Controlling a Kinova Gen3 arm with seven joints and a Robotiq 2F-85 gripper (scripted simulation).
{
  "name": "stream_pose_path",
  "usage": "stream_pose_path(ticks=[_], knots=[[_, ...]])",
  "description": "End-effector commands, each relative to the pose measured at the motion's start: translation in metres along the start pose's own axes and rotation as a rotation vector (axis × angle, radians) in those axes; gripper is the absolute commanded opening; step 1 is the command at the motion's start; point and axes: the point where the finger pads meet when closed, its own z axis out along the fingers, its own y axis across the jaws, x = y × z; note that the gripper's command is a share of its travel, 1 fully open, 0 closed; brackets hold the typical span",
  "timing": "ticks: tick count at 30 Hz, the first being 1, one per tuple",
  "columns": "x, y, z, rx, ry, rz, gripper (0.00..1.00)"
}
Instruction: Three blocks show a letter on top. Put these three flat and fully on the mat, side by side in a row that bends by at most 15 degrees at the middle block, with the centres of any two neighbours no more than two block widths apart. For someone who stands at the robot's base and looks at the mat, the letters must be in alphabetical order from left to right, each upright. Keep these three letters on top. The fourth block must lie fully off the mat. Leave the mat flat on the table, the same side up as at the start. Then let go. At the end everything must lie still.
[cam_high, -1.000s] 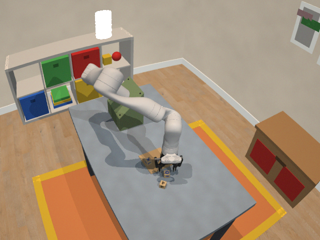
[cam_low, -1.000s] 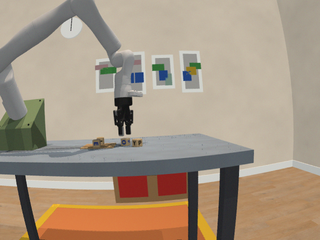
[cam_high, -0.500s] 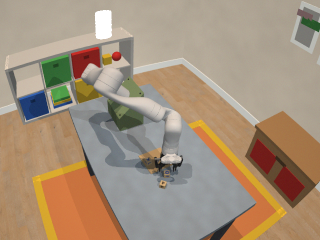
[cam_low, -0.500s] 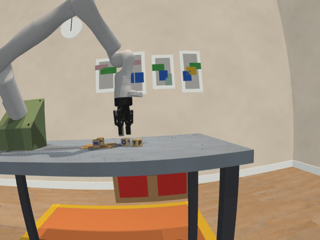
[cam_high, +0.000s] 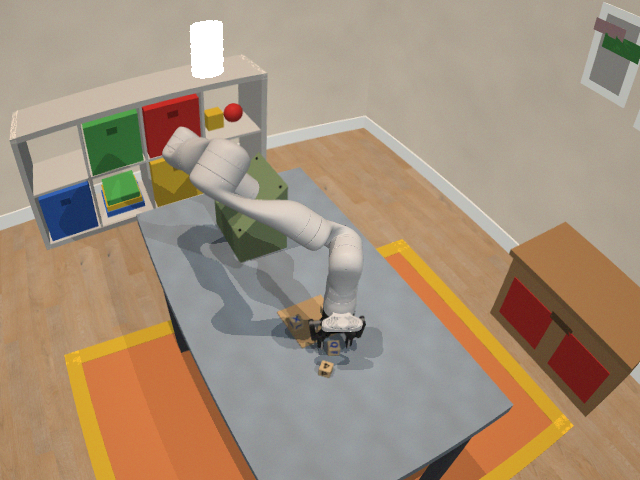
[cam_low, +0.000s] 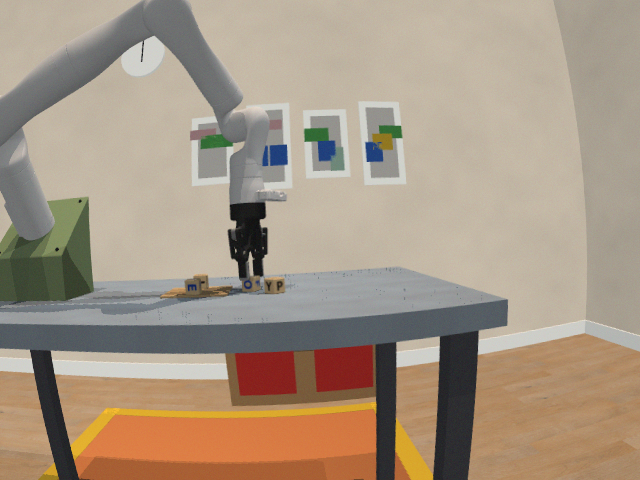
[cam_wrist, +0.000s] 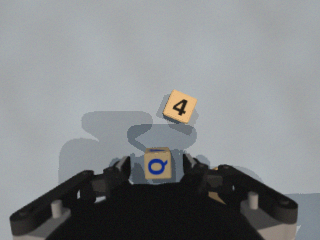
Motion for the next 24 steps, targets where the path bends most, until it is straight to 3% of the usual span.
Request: stream_pose_path(ticks=[1,9,24], knots=[[-0.002,0.000,0.008,-0.003,-0.004,-0.001,0.67],[-0.002,0.001,0.019,-0.003,-0.004,-0.001,0.67],[-0.002,0.001,0.020,-0.003,-0.004,-0.001,0.67]])
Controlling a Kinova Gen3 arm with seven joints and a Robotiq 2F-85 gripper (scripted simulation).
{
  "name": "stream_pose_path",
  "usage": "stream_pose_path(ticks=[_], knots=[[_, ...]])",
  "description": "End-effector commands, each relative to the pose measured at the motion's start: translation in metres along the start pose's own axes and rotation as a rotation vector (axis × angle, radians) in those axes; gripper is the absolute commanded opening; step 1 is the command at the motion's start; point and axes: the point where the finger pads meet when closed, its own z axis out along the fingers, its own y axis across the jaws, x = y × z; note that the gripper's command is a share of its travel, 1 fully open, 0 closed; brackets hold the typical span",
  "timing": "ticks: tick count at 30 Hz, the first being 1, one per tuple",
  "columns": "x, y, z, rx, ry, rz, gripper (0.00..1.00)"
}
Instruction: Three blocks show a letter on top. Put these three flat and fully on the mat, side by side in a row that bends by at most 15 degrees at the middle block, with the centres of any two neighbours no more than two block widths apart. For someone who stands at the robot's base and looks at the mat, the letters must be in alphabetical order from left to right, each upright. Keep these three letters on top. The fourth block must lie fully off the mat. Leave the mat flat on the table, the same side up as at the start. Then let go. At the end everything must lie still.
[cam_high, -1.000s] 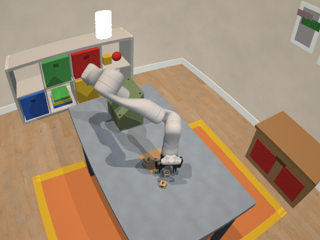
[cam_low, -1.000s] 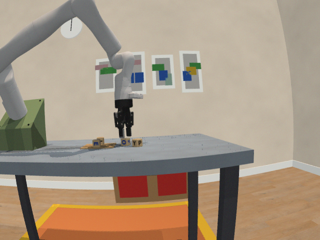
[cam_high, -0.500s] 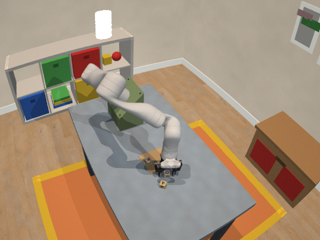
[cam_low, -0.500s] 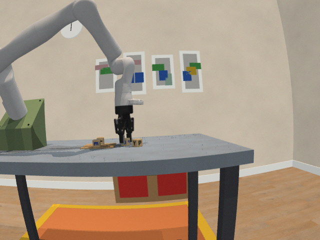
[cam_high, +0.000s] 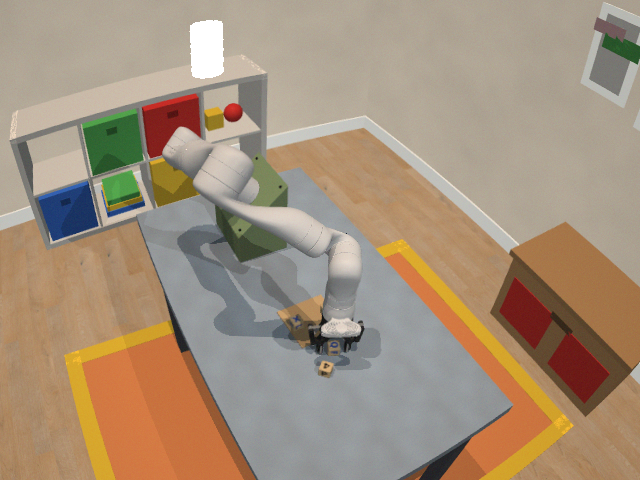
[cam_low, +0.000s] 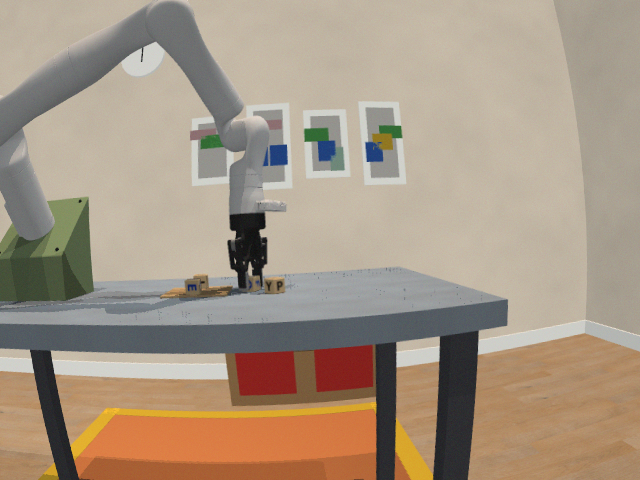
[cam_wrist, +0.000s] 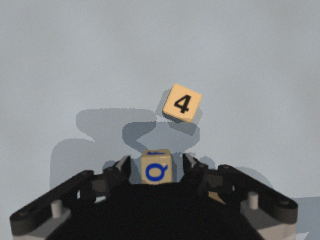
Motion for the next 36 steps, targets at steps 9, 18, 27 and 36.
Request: stream_pose_path(ticks=[9,18,27,36], knots=[[0.0006,-0.0006,-0.0011,0.002,0.002,0.000,0.67],[0.0006,-0.0006,-0.0011,0.002,0.002,0.000,0.67],[0.0006,-0.0006,-0.0011,0.002,0.002,0.000,0.46],[0.0006,-0.0006,-0.0011,0.002,0.002,0.000,0.46]])
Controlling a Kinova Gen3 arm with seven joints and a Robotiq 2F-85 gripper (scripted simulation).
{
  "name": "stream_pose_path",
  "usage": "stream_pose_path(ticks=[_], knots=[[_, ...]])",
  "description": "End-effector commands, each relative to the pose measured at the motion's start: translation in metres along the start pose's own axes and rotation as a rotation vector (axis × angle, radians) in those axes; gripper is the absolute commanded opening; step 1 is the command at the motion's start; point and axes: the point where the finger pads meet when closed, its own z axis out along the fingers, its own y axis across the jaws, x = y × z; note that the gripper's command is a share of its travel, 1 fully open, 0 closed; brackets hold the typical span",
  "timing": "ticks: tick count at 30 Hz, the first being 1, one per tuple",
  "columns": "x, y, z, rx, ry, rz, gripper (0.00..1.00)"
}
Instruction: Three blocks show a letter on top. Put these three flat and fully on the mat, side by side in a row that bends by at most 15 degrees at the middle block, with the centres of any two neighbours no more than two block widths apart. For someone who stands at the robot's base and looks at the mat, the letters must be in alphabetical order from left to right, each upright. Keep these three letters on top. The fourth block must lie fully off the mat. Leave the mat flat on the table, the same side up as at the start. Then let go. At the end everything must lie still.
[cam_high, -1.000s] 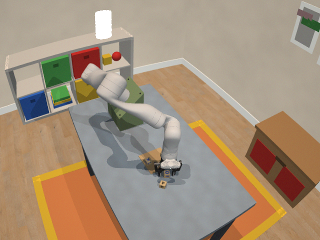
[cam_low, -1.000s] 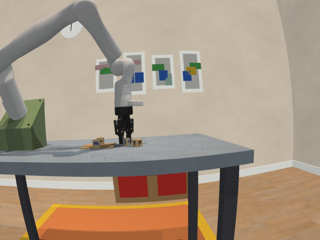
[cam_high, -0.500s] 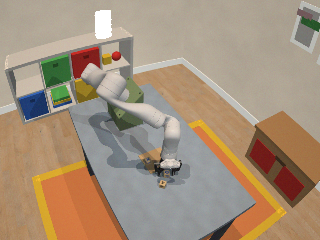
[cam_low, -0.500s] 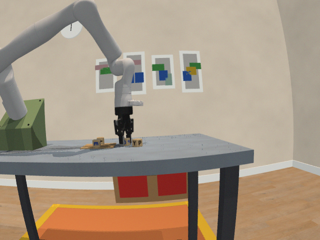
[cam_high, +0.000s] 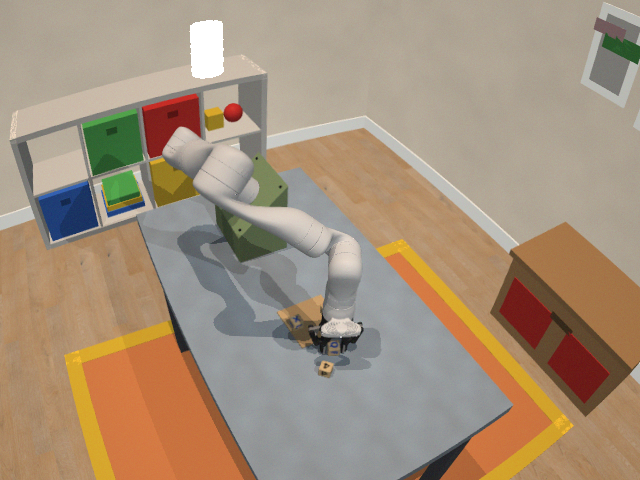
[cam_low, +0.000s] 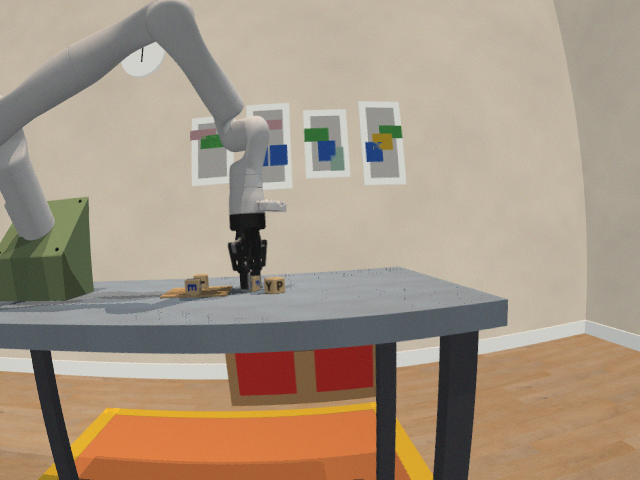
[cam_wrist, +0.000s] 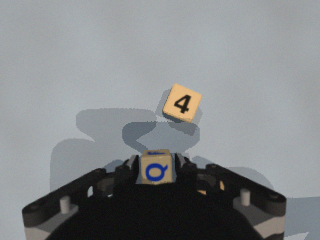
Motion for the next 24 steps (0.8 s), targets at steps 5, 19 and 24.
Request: stream_pose_path(ticks=[5,19,24], knots=[[0.0006,-0.0006,-0.0012,0.002,0.002,0.000,0.46],[0.0006,-0.0006,-0.0012,0.002,0.002,0.000,0.26],[0.0006,-0.0006,-0.0012,0.002,0.002,0.000,0.26]])
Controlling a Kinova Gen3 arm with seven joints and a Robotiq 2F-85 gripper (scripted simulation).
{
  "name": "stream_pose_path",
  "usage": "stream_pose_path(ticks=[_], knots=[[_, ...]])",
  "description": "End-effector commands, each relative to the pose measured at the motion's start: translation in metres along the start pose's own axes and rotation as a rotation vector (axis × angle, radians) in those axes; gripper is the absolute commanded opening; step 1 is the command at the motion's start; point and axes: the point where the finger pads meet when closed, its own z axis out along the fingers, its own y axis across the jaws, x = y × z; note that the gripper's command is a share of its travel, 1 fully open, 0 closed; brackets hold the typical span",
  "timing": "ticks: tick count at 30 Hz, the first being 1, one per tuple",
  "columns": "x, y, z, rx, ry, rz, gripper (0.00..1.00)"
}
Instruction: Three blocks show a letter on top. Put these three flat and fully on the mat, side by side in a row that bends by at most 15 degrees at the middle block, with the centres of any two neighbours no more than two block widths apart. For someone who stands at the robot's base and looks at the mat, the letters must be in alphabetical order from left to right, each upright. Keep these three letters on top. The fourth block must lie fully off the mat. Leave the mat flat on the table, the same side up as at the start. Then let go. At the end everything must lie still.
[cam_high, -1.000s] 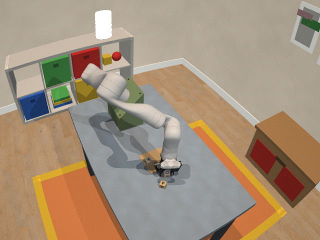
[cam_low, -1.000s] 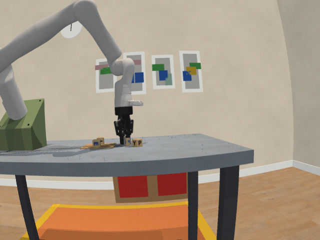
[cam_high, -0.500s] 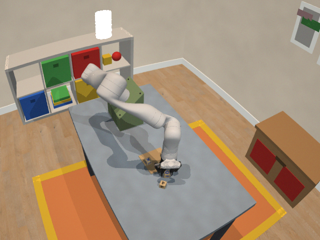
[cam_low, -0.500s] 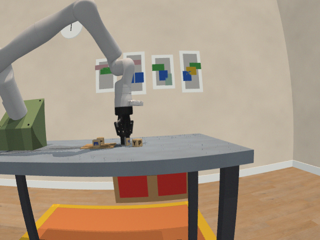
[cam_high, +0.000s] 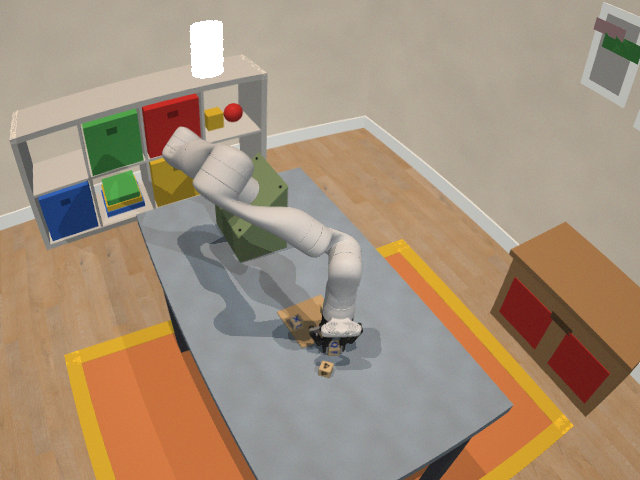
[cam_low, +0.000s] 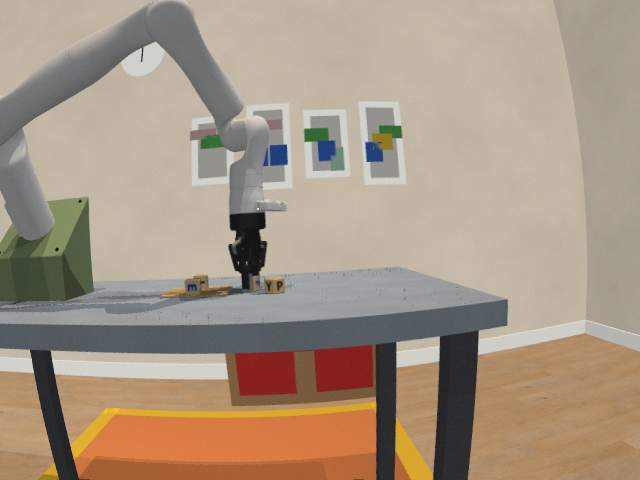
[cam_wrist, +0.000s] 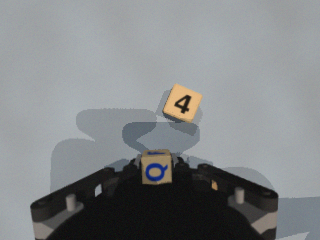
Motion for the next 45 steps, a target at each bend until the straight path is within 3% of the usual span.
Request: stream_pose_path(ticks=[1,20,36,45], knots=[[0.000,0.000,-0.001,0.001,0.001,0.000,0.26],[0.000,0.000,-0.005,0.001,0.001,0.000,0.26],[0.000,0.000,-0.091,0.001,0.001,0.000,0.26],[0.000,0.000,-0.101,0.001,0.001,0.000,0.26]])
